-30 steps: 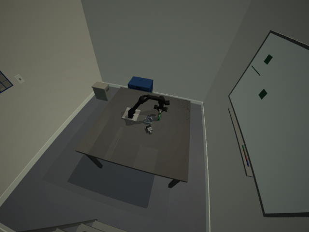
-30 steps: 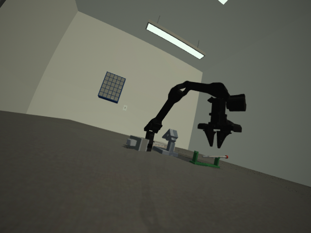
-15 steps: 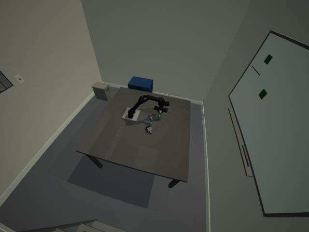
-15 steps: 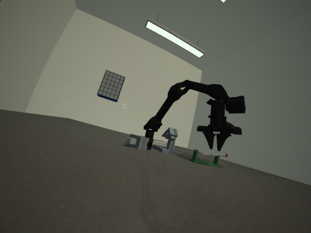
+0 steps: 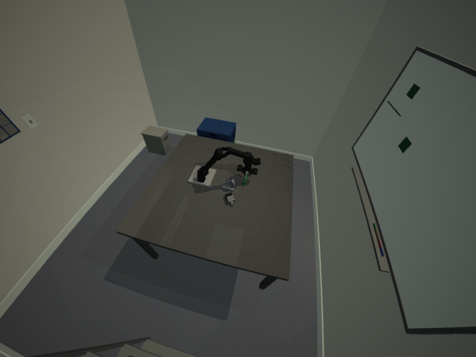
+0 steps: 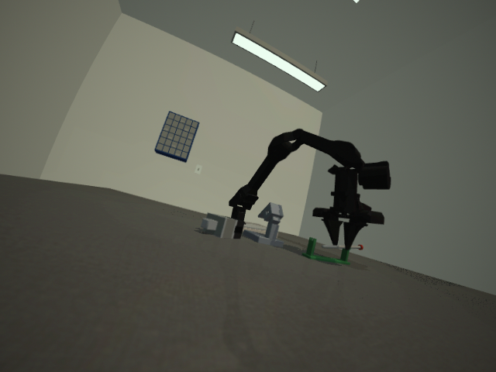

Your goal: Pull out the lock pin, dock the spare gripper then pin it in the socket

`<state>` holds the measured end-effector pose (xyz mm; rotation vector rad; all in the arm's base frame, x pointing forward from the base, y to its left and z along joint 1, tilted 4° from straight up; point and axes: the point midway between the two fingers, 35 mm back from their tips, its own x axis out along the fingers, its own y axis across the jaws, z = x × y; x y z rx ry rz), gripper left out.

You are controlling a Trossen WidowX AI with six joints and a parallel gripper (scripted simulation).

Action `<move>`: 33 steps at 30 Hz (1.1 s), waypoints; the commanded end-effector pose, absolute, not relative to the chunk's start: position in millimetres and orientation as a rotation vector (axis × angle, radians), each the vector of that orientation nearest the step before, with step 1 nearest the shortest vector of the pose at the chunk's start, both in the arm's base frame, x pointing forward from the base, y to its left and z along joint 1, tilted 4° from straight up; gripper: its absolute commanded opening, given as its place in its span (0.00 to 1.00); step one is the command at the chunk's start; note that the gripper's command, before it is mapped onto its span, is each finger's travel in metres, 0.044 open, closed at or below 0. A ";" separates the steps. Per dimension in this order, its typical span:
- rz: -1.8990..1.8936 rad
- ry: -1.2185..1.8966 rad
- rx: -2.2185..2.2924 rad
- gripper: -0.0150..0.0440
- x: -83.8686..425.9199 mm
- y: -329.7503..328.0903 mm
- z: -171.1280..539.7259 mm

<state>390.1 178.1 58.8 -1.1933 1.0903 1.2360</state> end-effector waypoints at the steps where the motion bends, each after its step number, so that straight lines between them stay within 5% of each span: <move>1: 1.241 1.099 -1.200 0.56 389.0 176.2 49.6; 16: 1.241 1.100 -1.201 0.56 388.5 175.3 37.6; 22: 1.241 1.100 -1.201 0.29 388.5 175.3 37.6; 33: 1.241 1.099 -1.199 0.25 388.1 175.5 40.3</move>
